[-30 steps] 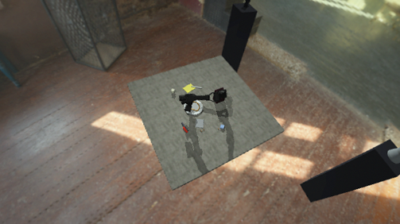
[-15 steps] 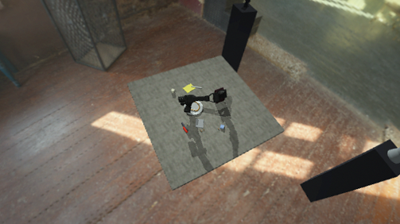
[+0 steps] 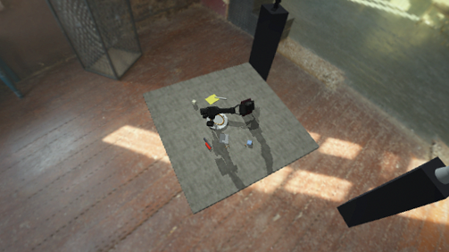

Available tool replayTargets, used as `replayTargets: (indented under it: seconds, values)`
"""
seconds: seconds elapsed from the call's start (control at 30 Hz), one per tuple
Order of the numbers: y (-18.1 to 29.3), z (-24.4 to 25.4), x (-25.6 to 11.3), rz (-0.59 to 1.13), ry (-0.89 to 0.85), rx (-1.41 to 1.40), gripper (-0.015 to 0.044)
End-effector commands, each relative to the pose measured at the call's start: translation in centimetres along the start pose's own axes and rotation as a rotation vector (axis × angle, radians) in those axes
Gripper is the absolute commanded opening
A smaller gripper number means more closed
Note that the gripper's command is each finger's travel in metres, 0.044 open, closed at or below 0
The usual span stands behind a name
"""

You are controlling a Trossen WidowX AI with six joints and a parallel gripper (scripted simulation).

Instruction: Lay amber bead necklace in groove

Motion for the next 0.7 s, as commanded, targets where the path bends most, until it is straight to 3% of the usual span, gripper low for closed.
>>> replayTargets:
  seconds: [0.0, 0.6, 0.67]
  values:
    - [0.0, 0.0, -0.14, 0.0, -0.002, -0.002, 0.044]
    - [0.0, -0.02, -0.32, -0.001, -0.005, -0.002, 0.044]
    - [0.49, 0.07, -0.54, -0.001, -0.003, -0.016, 0.0387]
Point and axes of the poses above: the point midway between the two fingers, 35 mm back from their tips, its own x axis out along the fingers, its own z axis across the jaws, y = z × x, the point moved 8 cm from there along -x, back along the fingers, and after that the axes turned 5 degrees about -x, right-handed, at the moved point
